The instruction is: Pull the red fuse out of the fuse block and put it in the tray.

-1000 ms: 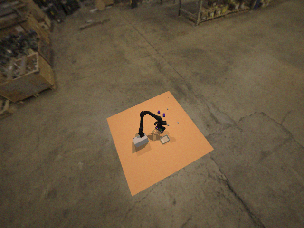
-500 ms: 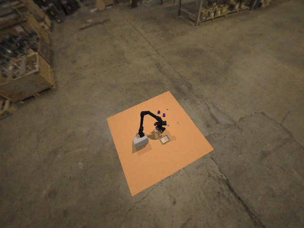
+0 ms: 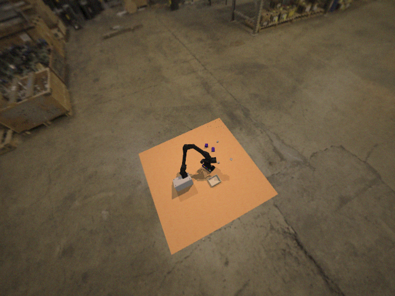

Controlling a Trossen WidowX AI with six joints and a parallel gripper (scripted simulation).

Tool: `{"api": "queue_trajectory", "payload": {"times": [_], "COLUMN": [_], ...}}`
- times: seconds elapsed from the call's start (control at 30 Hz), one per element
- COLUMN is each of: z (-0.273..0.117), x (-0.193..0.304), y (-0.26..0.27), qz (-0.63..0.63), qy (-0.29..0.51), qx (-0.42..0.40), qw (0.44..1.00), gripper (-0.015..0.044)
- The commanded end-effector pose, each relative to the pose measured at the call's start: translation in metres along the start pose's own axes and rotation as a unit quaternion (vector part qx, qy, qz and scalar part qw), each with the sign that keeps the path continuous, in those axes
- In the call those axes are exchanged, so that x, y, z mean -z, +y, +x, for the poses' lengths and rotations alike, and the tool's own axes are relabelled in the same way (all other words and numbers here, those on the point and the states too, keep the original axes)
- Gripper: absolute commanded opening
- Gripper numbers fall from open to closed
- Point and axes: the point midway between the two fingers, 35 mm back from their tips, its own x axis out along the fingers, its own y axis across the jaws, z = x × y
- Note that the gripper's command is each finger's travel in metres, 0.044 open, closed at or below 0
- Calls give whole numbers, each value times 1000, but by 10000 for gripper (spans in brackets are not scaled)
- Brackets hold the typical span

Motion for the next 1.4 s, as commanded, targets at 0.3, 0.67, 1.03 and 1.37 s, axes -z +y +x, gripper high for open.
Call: {"api": "queue_trajectory", "payload": {"times": [0.3,0.67,1.03,1.37], "z": [3,11,10,8], "x": [-1,-1,0,0], "y": [0,0,0,0], "qz": [1,1,0,0], "qy": [-3,-3,0,0], "qx": [-2,-2,0,0], "qw": [1000,1000,1000,1000], "gripper": [74,74,14,0]}}
